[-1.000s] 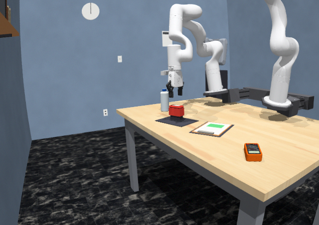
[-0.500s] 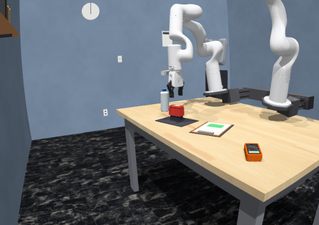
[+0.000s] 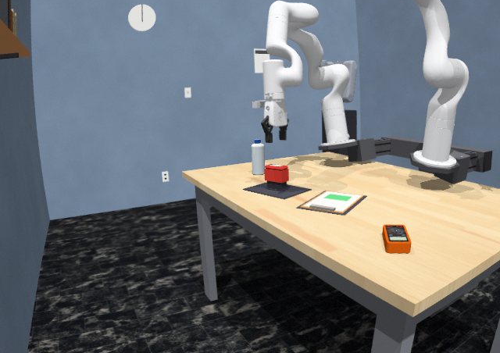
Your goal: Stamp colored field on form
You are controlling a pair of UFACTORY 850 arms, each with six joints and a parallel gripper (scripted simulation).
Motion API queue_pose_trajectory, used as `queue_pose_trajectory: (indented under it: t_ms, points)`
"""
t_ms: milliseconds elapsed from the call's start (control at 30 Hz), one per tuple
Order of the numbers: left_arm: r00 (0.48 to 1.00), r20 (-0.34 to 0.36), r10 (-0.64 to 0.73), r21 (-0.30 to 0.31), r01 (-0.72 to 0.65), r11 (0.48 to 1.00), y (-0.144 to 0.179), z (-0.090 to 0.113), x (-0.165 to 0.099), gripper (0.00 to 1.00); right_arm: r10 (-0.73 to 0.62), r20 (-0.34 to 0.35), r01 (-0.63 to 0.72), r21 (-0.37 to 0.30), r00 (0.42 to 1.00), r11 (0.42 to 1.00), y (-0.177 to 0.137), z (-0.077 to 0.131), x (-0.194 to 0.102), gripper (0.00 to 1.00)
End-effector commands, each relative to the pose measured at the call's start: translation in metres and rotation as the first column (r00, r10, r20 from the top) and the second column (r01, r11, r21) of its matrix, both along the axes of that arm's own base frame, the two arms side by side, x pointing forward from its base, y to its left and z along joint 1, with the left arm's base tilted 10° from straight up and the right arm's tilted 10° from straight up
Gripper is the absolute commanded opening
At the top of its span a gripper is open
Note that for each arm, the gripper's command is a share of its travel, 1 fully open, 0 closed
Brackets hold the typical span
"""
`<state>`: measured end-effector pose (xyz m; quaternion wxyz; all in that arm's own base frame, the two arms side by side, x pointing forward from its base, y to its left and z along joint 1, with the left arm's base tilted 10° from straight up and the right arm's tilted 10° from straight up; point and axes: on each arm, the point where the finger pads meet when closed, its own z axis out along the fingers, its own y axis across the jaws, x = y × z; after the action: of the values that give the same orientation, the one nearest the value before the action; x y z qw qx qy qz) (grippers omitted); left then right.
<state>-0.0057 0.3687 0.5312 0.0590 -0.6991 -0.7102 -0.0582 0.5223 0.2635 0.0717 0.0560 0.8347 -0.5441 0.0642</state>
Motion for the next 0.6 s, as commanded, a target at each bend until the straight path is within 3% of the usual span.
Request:
queue_pose_trajectory:
  t_ms: [0,300,567]
  points:
    - [1.0,0.0,0.0,0.002,0.0,1.0,0.0,0.001,0.0,1.0,0.0,-0.002,0.0,0.0,1.0,1.0,0.001,0.009,-0.001,1.0]
    - [1.0,0.0,0.0,0.002,0.0,1.0,0.0,0.001,0.0,1.0,-0.045,0.007,0.045,0.001,0.999,0.999,0.011,0.008,0.002,1.0]
    - [1.0,0.0,0.0,0.002,0.0,1.0,0.0,0.001,0.0,1.0,-0.314,0.057,0.313,0.018,0.948,0.95,0.073,0.0,0.019,1.0]
